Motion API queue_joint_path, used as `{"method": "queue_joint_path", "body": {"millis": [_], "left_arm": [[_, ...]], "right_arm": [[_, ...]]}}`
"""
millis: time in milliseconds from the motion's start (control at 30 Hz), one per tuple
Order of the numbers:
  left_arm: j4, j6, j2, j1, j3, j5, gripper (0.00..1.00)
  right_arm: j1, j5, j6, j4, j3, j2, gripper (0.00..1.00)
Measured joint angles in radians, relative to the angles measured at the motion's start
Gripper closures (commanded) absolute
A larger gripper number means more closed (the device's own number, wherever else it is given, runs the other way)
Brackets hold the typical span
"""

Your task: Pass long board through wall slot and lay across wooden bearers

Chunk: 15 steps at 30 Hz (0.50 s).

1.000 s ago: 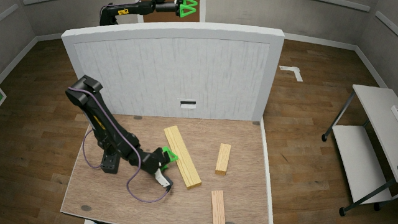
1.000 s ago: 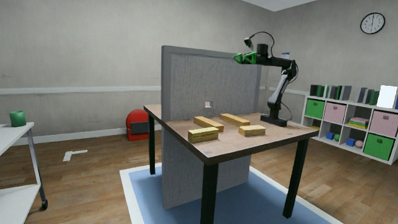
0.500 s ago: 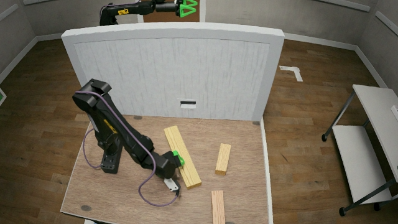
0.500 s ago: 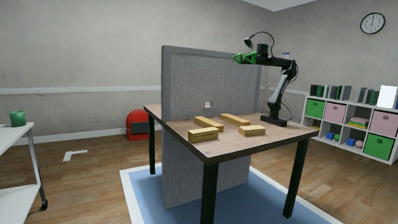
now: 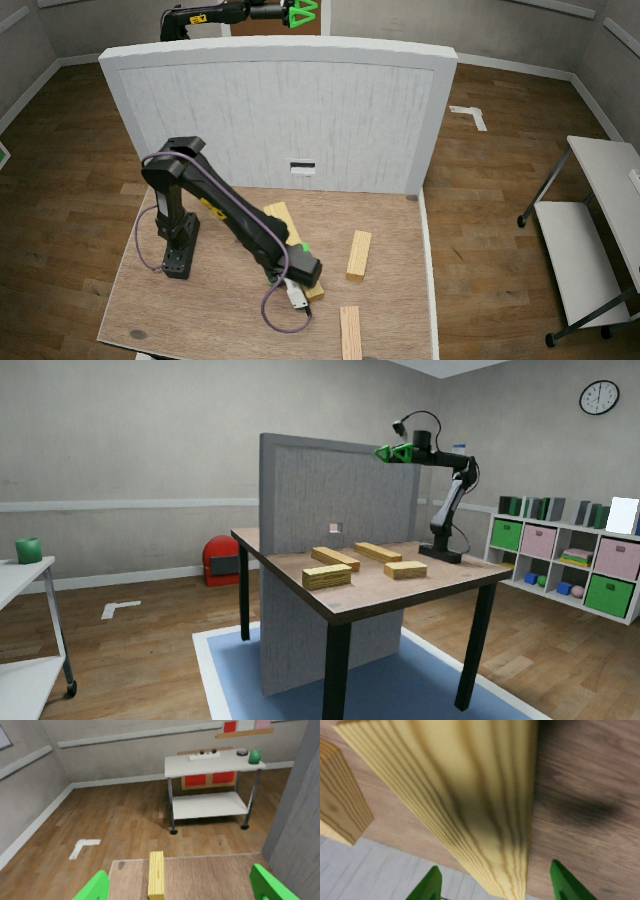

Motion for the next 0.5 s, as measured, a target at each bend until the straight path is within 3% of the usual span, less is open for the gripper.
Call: {"method": "queue_joint_path", "body": {"millis": [500], "left_arm": [[0.0, 0.0, 0.0, 0.0, 0.0, 0.0, 0.0]], "right_arm": [[0.054, 0.095, 0.002, -0.288, 0.285, 0.167, 0.22]]}}
